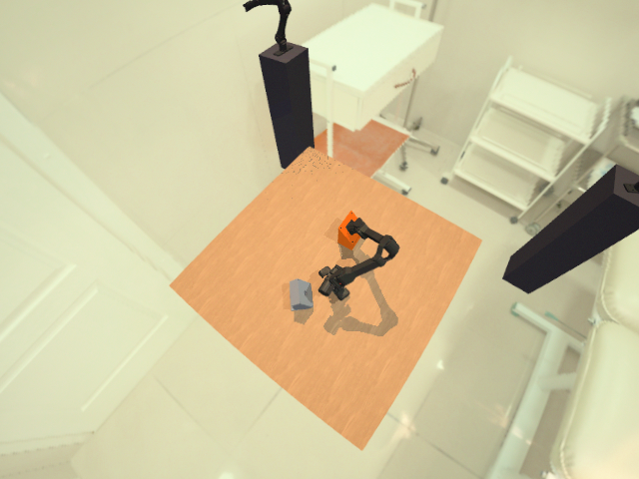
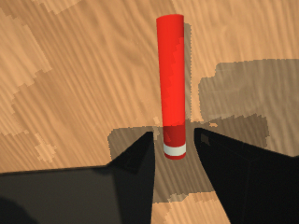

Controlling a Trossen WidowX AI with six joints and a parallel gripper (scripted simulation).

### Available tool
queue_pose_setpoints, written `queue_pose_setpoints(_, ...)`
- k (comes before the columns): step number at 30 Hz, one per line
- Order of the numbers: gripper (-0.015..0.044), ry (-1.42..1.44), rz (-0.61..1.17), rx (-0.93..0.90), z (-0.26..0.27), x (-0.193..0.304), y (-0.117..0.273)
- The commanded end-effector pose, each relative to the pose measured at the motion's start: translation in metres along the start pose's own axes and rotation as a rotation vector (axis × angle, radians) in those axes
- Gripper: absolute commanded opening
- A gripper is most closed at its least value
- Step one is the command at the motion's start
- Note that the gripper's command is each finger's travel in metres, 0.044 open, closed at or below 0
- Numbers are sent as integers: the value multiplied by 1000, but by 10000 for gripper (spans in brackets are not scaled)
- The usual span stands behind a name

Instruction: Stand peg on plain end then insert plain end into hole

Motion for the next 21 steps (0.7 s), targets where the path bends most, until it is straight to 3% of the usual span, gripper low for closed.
queue_pose_setpoints(1, 110, -3, -1, 4, 0, 0, 0)
queue_pose_setpoints(13, 50, -3, -1, 4, 0, 0, 0)
queue_pose_setpoints(21, 49, -1, 33, 3, 0, -3, 2)
Point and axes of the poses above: the point midway between the two fingers, 35 mm back from their tips, its own y axis back along the fingers, its own z axis across the jaws, x = y × z, the point moved 5 cm from there along y, back along the fingers, and after that the axes turned 6 degrees about -y, right-handed, at the moved point
